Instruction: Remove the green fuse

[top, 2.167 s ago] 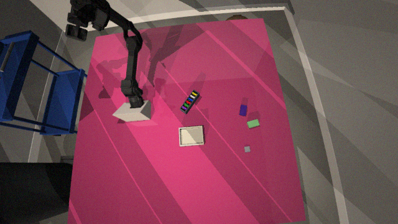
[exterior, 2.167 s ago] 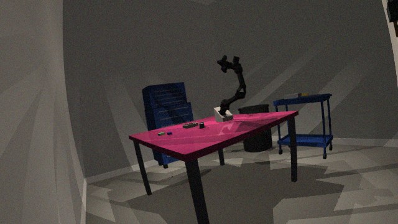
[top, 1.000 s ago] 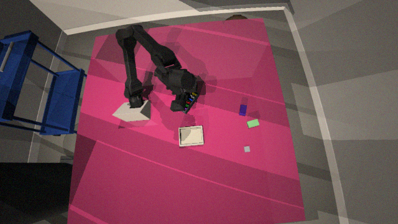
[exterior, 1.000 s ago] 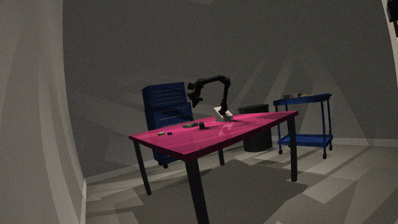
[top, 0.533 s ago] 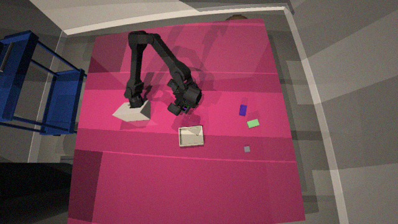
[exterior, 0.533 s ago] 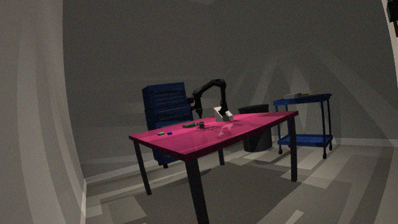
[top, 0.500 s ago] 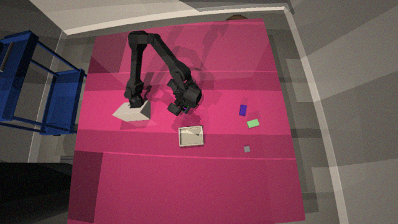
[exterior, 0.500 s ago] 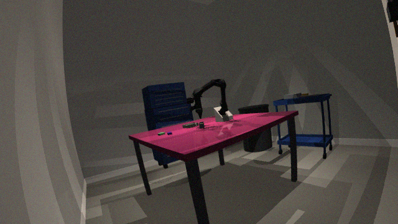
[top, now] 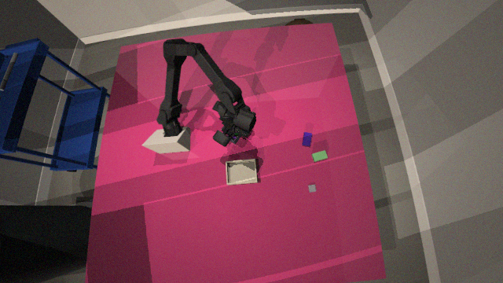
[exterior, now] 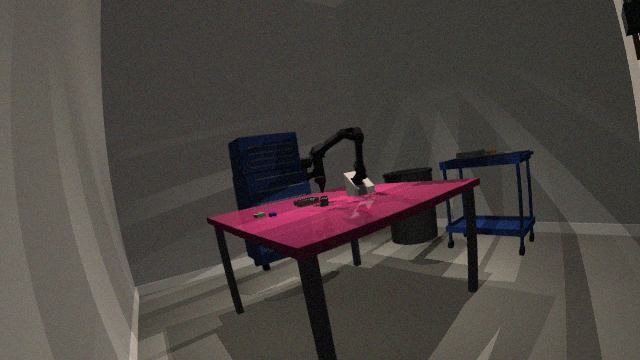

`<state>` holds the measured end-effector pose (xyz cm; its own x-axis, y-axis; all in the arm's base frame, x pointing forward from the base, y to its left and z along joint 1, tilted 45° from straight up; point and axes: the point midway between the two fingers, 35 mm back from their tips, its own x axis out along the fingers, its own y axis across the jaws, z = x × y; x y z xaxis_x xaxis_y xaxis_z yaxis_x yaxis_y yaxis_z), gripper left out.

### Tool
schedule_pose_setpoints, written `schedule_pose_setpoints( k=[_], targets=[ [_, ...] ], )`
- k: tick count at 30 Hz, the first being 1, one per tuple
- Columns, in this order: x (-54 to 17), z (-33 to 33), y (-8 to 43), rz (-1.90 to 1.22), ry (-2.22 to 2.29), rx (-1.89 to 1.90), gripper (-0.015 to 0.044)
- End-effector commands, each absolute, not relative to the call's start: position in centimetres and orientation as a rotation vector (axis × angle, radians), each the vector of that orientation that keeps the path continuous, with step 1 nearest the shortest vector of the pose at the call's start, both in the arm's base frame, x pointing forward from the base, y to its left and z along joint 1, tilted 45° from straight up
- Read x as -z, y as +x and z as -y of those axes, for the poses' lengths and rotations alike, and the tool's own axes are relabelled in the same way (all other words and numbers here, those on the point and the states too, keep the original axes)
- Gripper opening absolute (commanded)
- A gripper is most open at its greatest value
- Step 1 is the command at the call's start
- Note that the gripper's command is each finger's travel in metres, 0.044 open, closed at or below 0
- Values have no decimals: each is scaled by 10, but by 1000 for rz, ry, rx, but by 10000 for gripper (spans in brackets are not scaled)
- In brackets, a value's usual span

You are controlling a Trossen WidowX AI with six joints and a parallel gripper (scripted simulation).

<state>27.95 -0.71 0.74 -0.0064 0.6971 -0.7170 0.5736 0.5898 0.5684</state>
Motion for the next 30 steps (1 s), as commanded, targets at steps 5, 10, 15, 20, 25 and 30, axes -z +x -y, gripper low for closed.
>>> schedule_pose_setpoints(
  k=[5, 10, 15, 20, 25, 30],
  targets=[
    [0, -1, 277, -1690, 1080, -134, 74],
    [3, -5, 276, -1690, 1081, -135, 74],
    [6, -8, 276, -1690, 1081, -135, 74],
    [7, -10, 276, -1690, 1081, -135, 74],
    [7, -10, 276, -1690, 1081, -135, 74],
    [7, -10, 276, -1690, 1081, -135, 74]
  ],
)
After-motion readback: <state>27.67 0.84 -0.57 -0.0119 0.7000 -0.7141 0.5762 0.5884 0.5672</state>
